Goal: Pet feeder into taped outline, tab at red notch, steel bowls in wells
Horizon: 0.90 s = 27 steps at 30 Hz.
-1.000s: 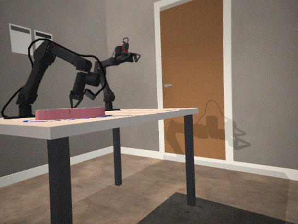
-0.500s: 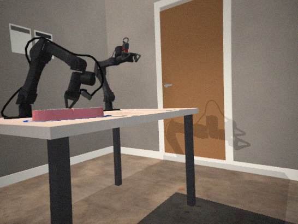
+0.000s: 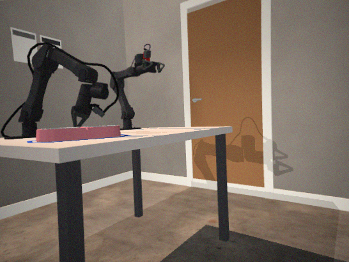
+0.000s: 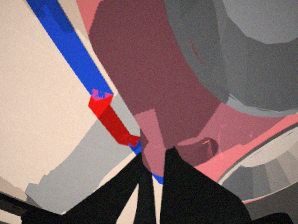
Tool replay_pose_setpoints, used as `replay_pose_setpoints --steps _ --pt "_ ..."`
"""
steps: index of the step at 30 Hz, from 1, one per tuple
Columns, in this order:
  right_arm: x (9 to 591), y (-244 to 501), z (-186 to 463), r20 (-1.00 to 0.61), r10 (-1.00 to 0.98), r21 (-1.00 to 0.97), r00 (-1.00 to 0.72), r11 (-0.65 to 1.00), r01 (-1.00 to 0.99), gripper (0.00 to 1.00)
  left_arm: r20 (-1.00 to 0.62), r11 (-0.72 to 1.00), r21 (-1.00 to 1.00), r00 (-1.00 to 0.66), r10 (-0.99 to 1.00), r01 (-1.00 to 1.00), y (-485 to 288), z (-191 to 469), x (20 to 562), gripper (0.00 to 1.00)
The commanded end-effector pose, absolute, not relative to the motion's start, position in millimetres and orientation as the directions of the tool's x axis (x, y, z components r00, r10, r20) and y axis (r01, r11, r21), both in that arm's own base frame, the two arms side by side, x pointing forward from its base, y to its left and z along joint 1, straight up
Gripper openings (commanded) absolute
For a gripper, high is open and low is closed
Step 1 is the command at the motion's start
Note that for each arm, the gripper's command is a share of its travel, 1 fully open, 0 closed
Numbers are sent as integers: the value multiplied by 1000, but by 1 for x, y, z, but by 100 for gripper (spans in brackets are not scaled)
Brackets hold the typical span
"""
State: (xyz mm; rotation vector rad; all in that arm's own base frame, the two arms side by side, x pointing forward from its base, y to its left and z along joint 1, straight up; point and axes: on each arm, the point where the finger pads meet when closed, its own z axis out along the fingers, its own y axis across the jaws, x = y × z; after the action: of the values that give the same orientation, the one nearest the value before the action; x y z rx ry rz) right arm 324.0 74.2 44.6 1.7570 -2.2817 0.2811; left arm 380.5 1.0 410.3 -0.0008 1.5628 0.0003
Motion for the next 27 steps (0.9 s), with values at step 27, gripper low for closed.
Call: replay_pose_setpoints --steps 27 --pt "331 82 42 287 -929 -22 -235 239 -971 47 -998 1000 -12 54 -12 8 -1 424 377 100"
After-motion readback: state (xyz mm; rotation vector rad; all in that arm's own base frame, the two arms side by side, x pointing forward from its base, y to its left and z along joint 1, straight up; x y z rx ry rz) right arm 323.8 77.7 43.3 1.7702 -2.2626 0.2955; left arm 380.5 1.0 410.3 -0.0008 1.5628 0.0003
